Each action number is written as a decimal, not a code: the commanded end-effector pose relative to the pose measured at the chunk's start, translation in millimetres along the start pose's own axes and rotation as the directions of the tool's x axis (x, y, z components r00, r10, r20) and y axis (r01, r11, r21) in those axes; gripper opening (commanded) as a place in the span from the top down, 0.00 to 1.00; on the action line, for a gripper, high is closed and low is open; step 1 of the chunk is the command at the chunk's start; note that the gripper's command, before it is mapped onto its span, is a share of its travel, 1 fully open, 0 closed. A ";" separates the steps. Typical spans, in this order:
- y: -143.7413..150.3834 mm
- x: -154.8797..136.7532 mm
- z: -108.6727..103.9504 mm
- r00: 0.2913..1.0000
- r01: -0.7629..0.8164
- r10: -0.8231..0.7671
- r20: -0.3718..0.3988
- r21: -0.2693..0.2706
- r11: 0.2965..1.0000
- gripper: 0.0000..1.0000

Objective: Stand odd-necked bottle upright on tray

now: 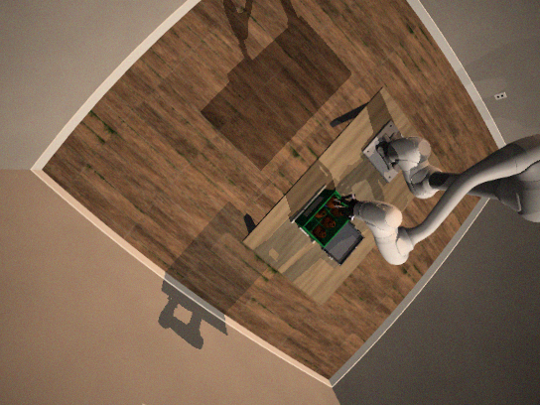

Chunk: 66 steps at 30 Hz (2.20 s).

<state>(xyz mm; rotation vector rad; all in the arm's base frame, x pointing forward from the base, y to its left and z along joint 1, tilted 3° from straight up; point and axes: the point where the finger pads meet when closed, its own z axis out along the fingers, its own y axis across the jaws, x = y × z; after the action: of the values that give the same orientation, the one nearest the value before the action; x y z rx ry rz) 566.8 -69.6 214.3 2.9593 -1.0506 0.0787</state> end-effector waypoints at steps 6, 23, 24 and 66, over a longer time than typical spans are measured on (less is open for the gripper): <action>0.0 0.0 -0.1 1.000 0.000 0.000 0.000 0.000 1.000 1.00; 0.0 0.0 -3.4 1.000 0.000 0.000 0.000 0.000 1.000 1.00; 0.0 0.0 -4.0 1.000 0.000 0.000 0.000 0.000 1.000 1.00; 0.0 0.0 -38.8 1.000 0.000 0.000 0.000 0.000 1.000 1.00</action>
<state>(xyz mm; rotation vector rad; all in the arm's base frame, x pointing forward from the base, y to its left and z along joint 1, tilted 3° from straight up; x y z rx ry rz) 565.0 -68.9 252.5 2.9593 -1.0506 0.0787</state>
